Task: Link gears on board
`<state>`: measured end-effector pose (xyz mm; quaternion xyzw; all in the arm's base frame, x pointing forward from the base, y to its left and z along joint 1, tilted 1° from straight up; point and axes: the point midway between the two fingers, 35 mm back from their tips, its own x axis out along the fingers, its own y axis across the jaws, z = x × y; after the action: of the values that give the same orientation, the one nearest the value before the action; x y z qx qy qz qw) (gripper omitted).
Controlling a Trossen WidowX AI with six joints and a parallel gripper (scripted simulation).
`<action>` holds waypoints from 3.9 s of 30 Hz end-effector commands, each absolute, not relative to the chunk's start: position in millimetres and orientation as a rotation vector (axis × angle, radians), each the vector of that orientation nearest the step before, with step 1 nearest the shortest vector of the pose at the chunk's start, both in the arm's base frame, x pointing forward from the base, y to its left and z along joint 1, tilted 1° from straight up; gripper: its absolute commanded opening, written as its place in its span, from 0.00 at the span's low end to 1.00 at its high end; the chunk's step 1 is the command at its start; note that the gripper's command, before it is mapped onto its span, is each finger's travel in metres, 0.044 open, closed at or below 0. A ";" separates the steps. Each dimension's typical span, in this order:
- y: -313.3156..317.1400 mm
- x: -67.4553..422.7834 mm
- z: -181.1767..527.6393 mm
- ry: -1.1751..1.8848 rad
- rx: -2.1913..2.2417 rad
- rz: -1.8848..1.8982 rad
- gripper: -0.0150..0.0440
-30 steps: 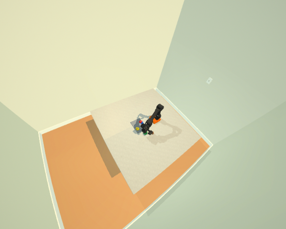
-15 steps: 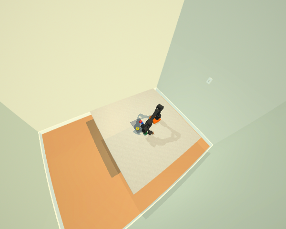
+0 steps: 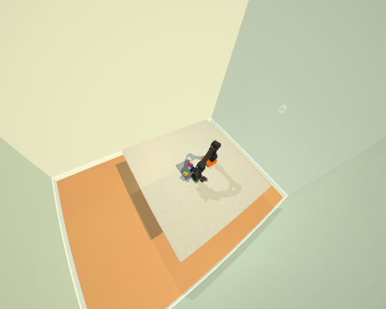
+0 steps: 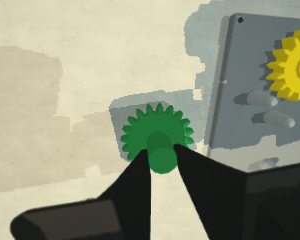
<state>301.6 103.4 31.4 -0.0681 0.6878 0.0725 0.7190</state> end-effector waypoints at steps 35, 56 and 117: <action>105.5 307.6 102.6 1.523 -0.147 0.158 0.25; 103.0 301.0 154.0 1.523 -0.147 0.157 0.25; 16.1 286.2 106.4 1.525 -0.152 0.152 0.25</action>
<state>289.3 19.4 109.6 -0.0689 0.6894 0.0663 0.7180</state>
